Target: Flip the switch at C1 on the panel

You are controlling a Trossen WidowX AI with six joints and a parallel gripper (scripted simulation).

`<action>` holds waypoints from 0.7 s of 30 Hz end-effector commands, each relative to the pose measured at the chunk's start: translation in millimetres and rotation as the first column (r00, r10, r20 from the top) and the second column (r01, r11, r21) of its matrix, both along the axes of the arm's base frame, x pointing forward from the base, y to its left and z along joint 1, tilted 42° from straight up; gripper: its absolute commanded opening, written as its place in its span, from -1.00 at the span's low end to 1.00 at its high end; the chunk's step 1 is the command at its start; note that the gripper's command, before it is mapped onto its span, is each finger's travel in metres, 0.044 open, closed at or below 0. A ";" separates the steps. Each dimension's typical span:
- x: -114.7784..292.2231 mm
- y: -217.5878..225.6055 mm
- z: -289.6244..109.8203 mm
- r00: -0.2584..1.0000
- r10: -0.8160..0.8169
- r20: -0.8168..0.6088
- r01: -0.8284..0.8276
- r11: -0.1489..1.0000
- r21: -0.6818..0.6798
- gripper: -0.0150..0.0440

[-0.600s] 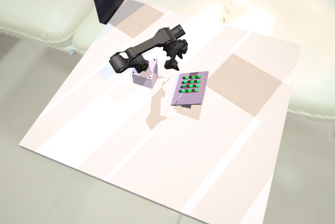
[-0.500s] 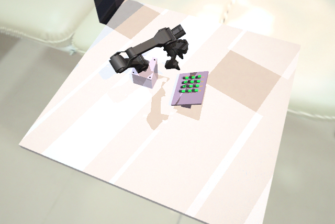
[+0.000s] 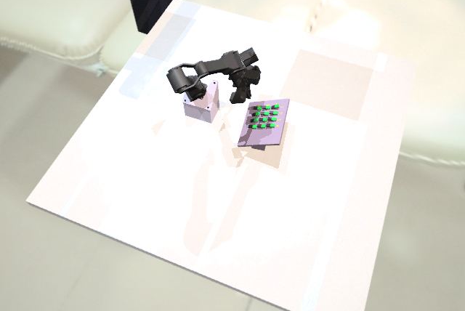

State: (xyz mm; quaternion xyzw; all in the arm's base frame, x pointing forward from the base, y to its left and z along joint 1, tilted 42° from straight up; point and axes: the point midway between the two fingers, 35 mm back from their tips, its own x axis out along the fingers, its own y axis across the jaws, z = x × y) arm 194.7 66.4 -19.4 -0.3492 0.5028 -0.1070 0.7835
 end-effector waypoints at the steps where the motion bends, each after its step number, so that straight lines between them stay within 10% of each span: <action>1: -1.0 -3.9 -6.5 1.000 0.005 0.000 -0.005 1.000 0.002 -0.49; 21: 19.4 -28.6 -38.3 1.000 0.021 0.021 -0.021 1.000 0.003 -0.49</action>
